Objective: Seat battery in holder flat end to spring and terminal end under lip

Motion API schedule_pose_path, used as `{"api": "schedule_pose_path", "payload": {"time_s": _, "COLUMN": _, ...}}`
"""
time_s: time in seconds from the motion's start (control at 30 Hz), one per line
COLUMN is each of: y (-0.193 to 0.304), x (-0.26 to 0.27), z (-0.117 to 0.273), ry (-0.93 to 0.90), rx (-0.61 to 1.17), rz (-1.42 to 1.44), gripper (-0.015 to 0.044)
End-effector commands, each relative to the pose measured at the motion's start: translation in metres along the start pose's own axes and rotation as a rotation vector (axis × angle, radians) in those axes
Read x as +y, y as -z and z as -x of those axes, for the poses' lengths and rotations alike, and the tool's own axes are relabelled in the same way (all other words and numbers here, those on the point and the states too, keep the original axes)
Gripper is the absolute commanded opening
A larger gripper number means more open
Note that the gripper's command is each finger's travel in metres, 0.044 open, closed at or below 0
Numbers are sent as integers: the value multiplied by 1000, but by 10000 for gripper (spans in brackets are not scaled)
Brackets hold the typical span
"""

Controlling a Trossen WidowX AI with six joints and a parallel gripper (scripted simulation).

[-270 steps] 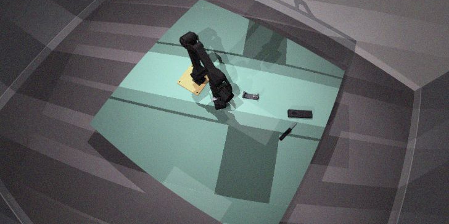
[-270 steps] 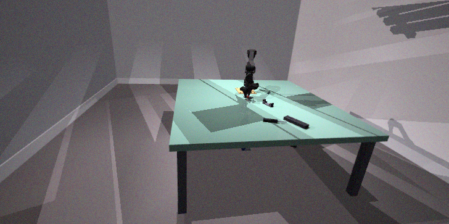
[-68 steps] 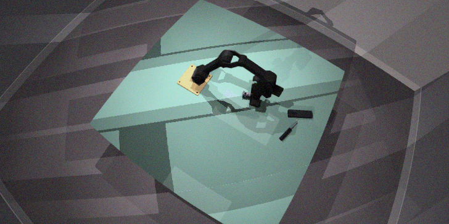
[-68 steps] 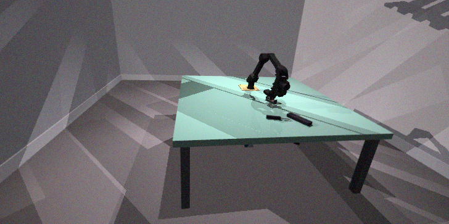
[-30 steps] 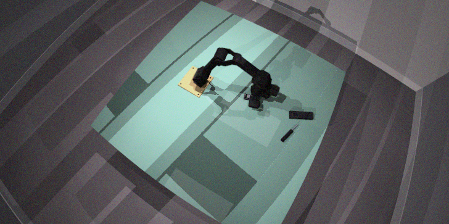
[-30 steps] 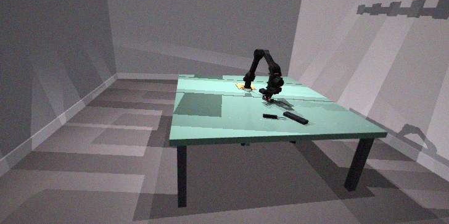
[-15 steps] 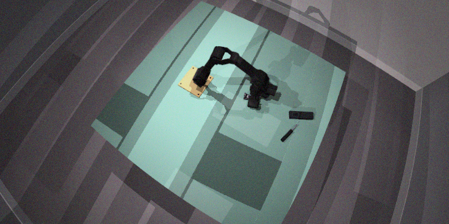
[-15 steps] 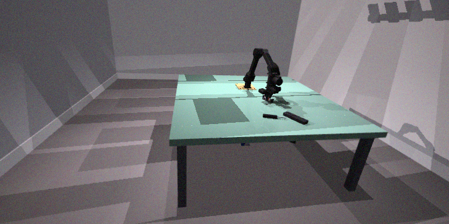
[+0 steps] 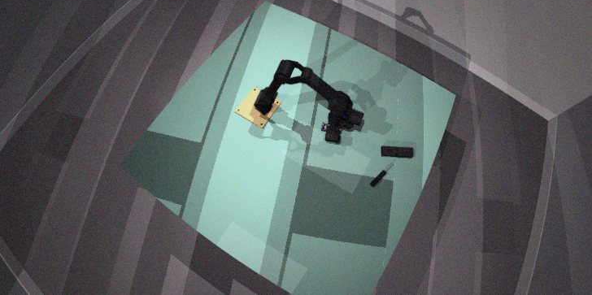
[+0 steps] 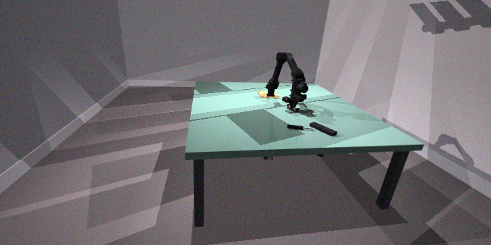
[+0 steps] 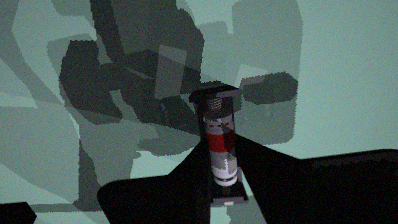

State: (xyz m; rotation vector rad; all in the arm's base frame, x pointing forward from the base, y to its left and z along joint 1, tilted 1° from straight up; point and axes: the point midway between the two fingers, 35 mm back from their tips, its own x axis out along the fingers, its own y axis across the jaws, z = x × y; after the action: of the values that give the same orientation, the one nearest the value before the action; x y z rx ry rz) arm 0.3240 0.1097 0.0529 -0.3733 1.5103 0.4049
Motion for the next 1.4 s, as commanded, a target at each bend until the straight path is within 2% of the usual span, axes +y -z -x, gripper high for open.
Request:
{"api": "schedule_pose_path", "payload": {"time_s": 0.0, "y": 3, "x": 1, "z": 0, "ry": -3, "rx": -7, "rz": 6, "gripper": 76}}
{"api": "schedule_pose_path", "payload": {"time_s": 0.7, "y": 8, "x": 1, "z": 0, "ry": 1, "rx": -11, "rz": 7, "gripper": 76}}
{"api": "schedule_pose_path", "payload": {"time_s": 0.83, "y": 8, "x": 1, "z": 0, "ry": 1, "rx": -11, "rz": 7, "gripper": 178}}
{"api": "schedule_pose_path", "payload": {"time_s": 1.37, "y": 8, "x": 1, "z": 15, "ry": 1, "rx": -11, "rz": 2, "gripper": 178}}
